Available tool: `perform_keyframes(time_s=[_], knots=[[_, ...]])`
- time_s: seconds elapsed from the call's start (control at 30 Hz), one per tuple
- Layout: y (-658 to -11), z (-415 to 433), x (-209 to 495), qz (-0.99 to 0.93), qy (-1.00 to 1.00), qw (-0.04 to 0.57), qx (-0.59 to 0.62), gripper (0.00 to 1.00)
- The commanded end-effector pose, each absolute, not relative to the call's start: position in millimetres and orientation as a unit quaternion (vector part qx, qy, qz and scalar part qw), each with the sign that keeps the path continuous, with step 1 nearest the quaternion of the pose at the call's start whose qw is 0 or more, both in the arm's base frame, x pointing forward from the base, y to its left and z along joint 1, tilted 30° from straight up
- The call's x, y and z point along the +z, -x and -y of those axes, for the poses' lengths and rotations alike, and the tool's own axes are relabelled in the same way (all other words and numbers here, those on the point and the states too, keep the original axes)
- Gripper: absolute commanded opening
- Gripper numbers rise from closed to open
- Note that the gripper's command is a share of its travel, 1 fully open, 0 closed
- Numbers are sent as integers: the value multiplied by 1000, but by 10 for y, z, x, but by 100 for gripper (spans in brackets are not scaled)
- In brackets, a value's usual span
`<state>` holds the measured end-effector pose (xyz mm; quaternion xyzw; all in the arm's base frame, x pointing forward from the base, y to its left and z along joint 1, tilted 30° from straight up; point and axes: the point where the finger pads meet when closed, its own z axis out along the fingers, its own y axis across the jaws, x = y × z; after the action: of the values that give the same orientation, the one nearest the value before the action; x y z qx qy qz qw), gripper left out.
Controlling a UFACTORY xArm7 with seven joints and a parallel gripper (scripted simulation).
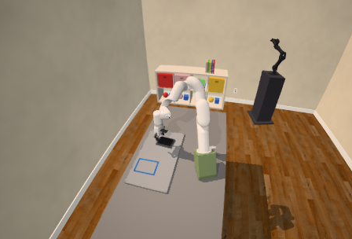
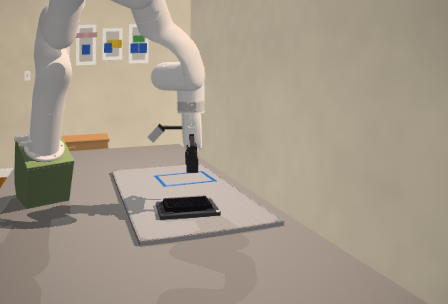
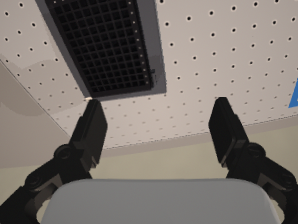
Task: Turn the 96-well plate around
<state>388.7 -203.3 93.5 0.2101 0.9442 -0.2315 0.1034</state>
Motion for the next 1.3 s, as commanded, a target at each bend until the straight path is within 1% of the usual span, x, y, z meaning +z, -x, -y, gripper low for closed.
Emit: perform_keyframes(time_s=[0.0,0.37,0.93,1.27], knots=[[-3793,2155,988,-947,-198,101,-232,100],[-3502,2436,1072,-955,-148,86,-241,100],[-3502,2437,1073,-955,-148,86,-241,100],[-3517,2517,929,-955,-148,86,-241,100]])
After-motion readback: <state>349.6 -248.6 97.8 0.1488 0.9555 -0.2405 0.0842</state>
